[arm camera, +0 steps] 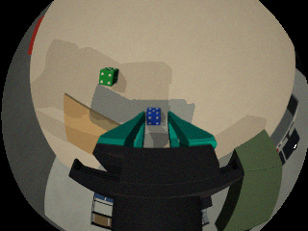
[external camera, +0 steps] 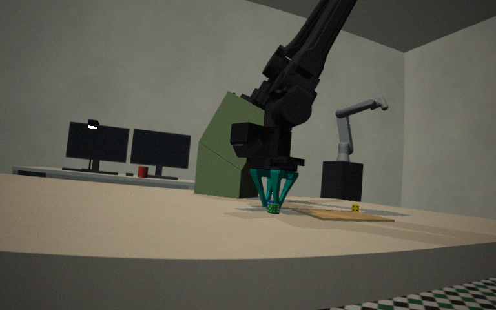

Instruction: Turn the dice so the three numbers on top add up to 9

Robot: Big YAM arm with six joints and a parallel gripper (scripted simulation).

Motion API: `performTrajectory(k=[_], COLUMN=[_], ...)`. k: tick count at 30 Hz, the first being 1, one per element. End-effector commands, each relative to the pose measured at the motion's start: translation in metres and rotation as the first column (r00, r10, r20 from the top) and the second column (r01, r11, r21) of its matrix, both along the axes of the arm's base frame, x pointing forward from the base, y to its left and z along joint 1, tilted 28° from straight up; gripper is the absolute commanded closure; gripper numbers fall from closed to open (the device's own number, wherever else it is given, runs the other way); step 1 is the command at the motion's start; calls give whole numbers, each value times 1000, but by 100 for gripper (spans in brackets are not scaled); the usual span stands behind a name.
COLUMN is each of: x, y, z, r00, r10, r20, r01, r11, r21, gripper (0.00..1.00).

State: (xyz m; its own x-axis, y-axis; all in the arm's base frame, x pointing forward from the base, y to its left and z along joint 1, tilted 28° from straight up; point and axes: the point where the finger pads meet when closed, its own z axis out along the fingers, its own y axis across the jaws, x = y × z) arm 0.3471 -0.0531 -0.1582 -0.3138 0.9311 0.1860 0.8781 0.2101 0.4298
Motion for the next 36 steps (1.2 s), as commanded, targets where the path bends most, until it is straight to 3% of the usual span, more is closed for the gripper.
performTrajectory(k=[1,36], x=[7,6], y=[-3,-4], z=[1,3], r00=[1000,1000], r10=[-17,-20], r20=[16,15], r01=[18,21], r11=[1000,1000], r21=[-5,-5], gripper=[70,70])
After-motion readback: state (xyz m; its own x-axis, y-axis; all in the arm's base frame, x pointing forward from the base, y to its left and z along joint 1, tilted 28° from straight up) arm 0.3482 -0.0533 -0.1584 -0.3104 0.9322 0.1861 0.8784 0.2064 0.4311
